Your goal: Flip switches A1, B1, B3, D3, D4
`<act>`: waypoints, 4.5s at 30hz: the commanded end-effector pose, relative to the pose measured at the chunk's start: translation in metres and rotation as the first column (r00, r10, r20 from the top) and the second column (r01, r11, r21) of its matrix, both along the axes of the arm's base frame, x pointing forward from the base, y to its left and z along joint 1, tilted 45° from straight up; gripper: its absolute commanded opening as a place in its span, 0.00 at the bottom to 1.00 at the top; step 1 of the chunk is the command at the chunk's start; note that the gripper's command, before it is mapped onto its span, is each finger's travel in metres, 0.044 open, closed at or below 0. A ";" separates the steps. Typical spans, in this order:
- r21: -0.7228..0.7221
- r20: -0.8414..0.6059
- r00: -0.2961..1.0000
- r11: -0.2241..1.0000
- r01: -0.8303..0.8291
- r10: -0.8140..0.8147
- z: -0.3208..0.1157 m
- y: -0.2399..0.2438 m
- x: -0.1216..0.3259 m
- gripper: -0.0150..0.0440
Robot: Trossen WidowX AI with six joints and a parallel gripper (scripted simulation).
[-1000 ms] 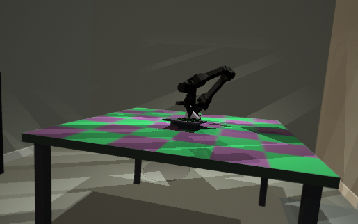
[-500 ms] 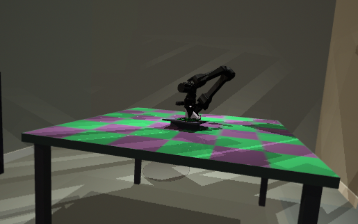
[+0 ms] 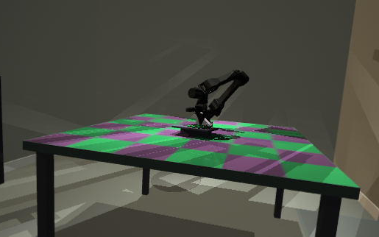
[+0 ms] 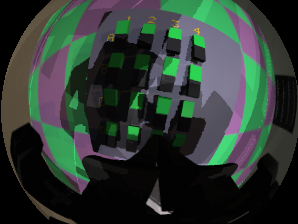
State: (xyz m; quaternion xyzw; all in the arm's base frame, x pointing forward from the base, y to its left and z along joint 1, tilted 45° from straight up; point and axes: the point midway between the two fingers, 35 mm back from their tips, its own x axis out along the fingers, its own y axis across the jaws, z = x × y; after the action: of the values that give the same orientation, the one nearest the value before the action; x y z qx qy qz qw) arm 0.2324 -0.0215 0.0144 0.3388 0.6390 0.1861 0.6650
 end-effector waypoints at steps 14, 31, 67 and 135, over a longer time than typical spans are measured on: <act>-0.003 0.007 1.000 1.000 0.015 -0.015 0.027 -0.027 -0.005 0.25; 0.001 -0.003 1.000 1.000 0.006 -0.006 0.003 -0.041 -0.010 0.25; 0.003 -0.004 1.000 1.000 0.005 -0.005 -0.017 -0.022 -0.006 0.25; -0.002 0.015 1.000 1.000 0.023 -0.023 0.059 -0.049 0.041 0.25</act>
State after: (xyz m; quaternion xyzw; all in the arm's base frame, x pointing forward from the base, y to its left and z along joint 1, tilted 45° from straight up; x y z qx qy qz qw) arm 0.2676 -0.0716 0.0685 0.3367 0.6291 0.1848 0.6759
